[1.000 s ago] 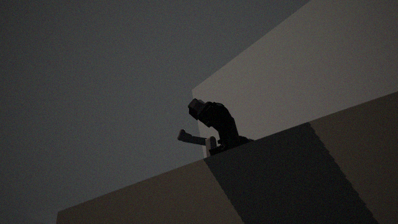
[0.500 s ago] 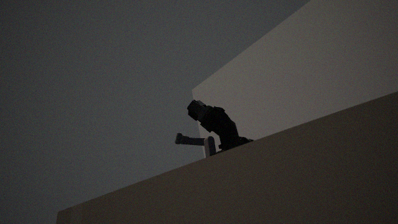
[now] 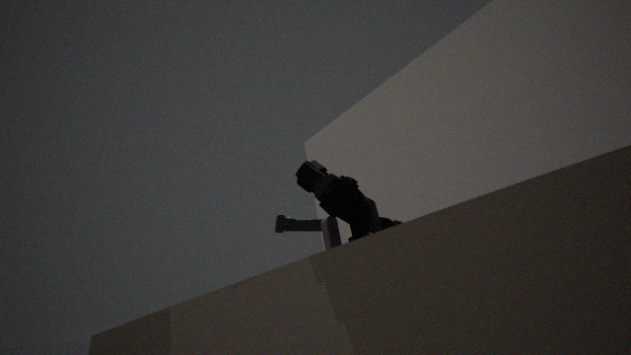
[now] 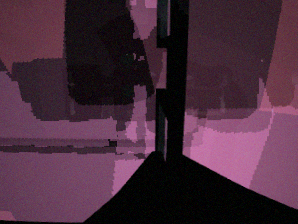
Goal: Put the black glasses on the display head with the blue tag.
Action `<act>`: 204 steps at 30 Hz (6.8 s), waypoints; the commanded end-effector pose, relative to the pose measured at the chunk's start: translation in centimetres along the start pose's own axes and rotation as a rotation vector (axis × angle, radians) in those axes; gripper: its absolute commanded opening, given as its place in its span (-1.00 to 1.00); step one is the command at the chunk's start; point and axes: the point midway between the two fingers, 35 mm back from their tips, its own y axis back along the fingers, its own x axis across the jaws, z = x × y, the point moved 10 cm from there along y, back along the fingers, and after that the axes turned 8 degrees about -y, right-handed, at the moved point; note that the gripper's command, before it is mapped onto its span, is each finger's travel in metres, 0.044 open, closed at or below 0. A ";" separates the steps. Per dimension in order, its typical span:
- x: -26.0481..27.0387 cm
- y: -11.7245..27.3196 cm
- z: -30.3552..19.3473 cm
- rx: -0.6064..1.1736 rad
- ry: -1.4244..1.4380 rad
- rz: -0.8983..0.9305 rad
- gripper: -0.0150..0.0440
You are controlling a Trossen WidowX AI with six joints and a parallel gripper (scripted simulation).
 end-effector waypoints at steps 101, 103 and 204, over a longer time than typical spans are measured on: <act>0.3 3.2 -0.4 0.008 0.015 -0.012 -0.02; 0.3 3.0 -0.4 0.008 0.015 -0.012 -0.02; 2.3 8.2 -2.0 -0.054 -0.181 -0.026 -0.49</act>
